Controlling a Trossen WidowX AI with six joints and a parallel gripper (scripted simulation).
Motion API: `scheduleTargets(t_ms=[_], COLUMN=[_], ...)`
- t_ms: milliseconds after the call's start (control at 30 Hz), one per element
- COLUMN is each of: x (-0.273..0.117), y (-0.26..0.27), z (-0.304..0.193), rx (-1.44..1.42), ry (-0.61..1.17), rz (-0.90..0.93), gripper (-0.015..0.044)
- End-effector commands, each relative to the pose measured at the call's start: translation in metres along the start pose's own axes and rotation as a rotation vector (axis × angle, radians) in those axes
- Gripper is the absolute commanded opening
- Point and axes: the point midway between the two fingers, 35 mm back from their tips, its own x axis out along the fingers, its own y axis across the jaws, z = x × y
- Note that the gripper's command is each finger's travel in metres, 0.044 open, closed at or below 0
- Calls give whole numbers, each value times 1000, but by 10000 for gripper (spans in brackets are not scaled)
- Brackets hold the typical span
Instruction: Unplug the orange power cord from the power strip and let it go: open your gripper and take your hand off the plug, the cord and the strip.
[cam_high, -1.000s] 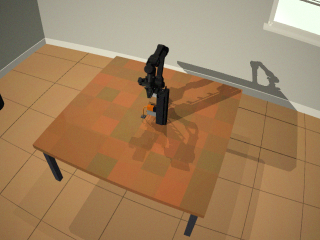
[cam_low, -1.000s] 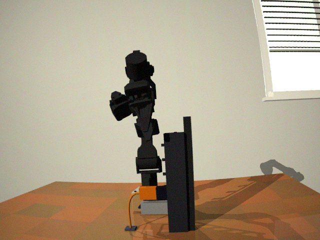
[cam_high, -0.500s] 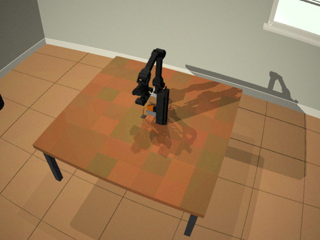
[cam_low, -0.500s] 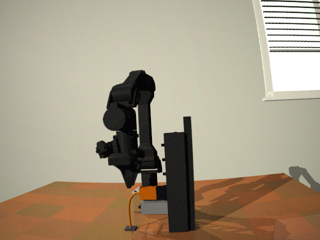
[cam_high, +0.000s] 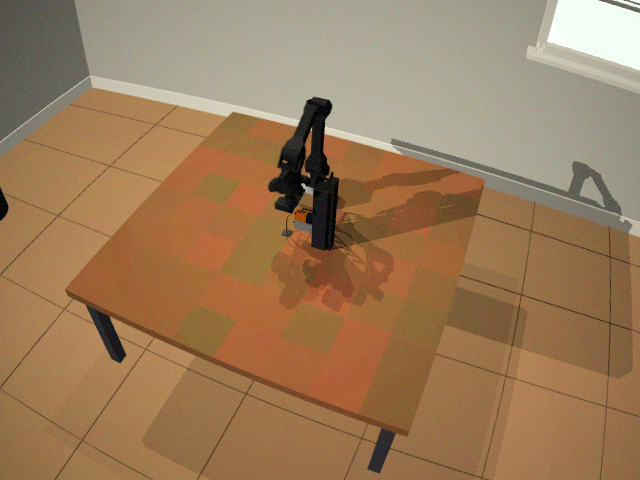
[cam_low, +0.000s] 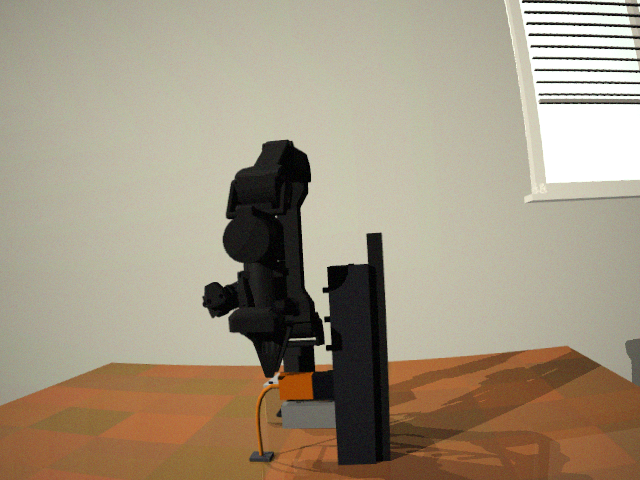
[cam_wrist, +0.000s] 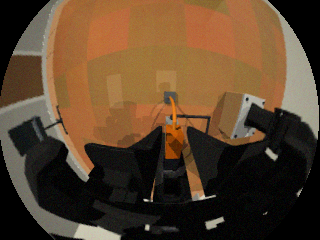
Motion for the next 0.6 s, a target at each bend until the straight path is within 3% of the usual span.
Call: scheduleTargets(t_ms=[0, 567], x=[0, 5], y=[-1, -2], z=[-7, -23], rx=[3, 3], ry=[0, 1], rz=[-2, -2], gripper=[160, 160])
